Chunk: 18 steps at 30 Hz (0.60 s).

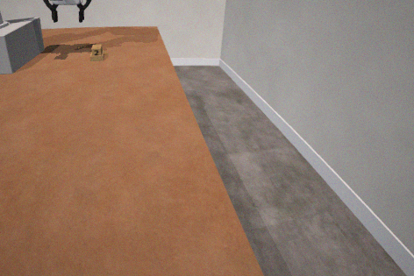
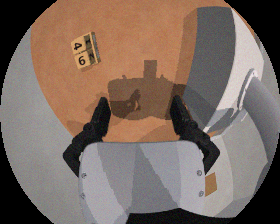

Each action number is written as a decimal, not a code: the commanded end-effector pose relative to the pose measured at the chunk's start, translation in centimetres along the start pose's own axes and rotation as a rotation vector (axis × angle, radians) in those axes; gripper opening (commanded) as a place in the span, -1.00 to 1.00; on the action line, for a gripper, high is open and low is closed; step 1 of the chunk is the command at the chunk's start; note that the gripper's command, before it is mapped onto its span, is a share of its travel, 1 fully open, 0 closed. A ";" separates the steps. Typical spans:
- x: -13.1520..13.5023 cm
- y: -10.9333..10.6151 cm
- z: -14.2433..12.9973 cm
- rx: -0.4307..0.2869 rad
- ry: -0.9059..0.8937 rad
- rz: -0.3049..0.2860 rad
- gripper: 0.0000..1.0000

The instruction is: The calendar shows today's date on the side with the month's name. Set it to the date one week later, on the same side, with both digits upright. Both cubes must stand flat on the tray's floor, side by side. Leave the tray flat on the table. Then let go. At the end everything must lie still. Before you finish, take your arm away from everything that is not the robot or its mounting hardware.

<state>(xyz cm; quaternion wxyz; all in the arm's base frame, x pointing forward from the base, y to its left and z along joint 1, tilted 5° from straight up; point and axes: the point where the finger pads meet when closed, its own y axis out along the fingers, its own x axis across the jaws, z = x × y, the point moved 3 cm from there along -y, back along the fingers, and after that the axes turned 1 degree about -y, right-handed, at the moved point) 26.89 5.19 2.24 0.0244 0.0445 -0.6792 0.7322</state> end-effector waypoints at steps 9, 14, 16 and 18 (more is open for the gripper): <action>2.0 0.0 -1.3 -0.007 -0.396 0.033 1.00; 2.5 0.1 -1.7 -0.004 -0.498 0.043 1.00; 2.5 0.1 -1.7 -0.004 -0.499 0.043 1.00; 2.5 0.1 -1.7 -0.004 -0.499 0.043 1.00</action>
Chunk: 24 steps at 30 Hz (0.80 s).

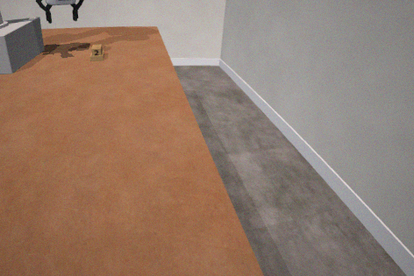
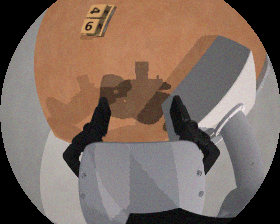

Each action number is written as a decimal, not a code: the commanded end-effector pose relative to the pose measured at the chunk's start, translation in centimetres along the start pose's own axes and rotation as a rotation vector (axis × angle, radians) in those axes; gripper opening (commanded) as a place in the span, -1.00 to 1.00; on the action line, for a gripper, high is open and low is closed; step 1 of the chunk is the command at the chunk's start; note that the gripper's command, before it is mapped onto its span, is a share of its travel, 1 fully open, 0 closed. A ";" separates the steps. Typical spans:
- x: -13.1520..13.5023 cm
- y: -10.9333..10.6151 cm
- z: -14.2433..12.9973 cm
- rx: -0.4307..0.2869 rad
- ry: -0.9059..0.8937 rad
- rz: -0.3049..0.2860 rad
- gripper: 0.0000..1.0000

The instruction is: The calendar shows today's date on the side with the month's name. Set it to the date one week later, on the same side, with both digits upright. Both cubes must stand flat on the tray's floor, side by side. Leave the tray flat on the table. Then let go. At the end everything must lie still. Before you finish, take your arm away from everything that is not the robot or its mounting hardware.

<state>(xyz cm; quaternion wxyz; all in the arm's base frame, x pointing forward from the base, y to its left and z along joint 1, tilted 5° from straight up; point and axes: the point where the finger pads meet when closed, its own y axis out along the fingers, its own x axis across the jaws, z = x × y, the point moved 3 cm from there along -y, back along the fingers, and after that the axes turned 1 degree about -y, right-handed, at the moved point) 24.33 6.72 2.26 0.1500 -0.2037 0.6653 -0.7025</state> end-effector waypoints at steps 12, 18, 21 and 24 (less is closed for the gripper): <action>0.0 3.5 -0.1 -0.006 -0.023 0.007 1.00; 0.0 5.1 -0.1 -0.006 -0.023 0.007 1.00; 0.0 5.8 -0.1 -0.006 -0.023 0.007 1.00; 0.0 6.0 -0.1 -0.006 -0.023 0.007 1.00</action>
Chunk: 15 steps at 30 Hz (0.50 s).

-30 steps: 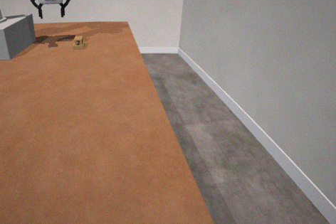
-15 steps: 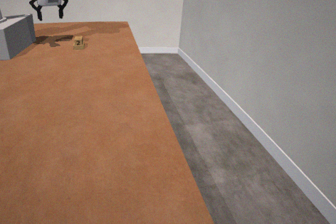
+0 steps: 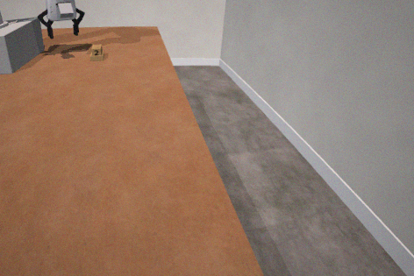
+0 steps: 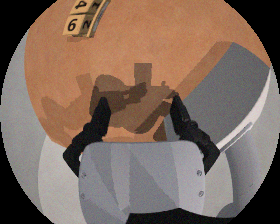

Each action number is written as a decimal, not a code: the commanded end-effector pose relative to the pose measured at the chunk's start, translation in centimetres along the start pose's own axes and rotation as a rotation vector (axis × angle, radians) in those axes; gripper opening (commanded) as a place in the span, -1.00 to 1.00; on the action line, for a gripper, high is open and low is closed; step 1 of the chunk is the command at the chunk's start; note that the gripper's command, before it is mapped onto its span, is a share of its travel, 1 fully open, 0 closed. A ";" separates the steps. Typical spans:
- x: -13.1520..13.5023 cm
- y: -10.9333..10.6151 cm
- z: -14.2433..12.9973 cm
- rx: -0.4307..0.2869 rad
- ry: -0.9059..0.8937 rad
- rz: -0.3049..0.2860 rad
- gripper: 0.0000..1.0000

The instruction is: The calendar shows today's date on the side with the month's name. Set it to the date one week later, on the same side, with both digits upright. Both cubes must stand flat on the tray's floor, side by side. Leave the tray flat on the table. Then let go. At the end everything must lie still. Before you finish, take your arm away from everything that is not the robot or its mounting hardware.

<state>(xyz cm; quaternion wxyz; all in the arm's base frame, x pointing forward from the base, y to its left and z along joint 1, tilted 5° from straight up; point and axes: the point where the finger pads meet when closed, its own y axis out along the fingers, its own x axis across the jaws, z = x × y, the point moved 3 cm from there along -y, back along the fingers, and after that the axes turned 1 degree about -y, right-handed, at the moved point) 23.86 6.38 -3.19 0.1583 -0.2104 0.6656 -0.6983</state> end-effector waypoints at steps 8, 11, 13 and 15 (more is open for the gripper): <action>-0.1 1.2 0.0 -0.001 -0.001 0.003 1.00; -0.1 1.4 0.0 -0.001 -0.001 0.003 1.00; -0.1 2.0 0.0 -0.001 -0.001 0.003 1.00; -0.1 2.6 0.0 -0.001 -0.001 0.003 1.00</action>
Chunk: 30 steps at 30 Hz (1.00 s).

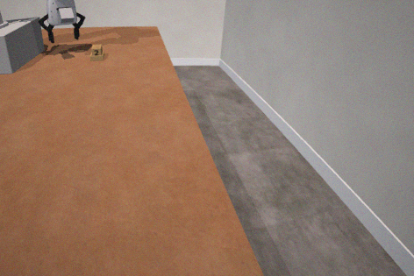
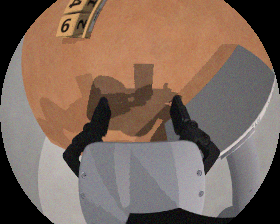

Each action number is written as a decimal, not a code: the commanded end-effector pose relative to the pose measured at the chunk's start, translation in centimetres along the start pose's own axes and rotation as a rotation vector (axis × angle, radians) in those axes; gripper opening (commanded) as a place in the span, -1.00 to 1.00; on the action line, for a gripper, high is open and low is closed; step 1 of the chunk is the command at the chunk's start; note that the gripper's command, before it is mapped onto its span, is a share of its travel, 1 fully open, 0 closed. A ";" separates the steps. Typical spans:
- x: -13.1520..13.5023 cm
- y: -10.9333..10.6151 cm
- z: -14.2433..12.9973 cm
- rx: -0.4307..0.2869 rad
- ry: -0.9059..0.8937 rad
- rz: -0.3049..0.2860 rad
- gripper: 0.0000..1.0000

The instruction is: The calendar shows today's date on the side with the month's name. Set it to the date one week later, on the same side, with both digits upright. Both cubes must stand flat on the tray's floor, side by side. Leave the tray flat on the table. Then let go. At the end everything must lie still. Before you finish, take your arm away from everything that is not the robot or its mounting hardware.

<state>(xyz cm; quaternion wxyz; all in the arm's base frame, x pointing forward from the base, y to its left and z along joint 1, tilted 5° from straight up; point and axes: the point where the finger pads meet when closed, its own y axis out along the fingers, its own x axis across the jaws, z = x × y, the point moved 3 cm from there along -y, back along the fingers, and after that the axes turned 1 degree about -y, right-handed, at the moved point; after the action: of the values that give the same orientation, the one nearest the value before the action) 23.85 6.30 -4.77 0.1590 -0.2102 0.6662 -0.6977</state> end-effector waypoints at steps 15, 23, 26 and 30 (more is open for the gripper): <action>-0.1 2.7 0.0 0.000 0.000 0.001 1.00; -0.1 2.7 0.0 0.000 0.000 0.001 1.00; -0.1 2.7 0.0 0.000 0.000 0.001 1.00; -0.1 2.7 0.0 0.000 0.000 0.001 1.00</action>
<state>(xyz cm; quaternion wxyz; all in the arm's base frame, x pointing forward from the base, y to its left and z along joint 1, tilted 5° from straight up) 23.67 6.12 -7.54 0.1588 -0.2103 0.6663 -0.6976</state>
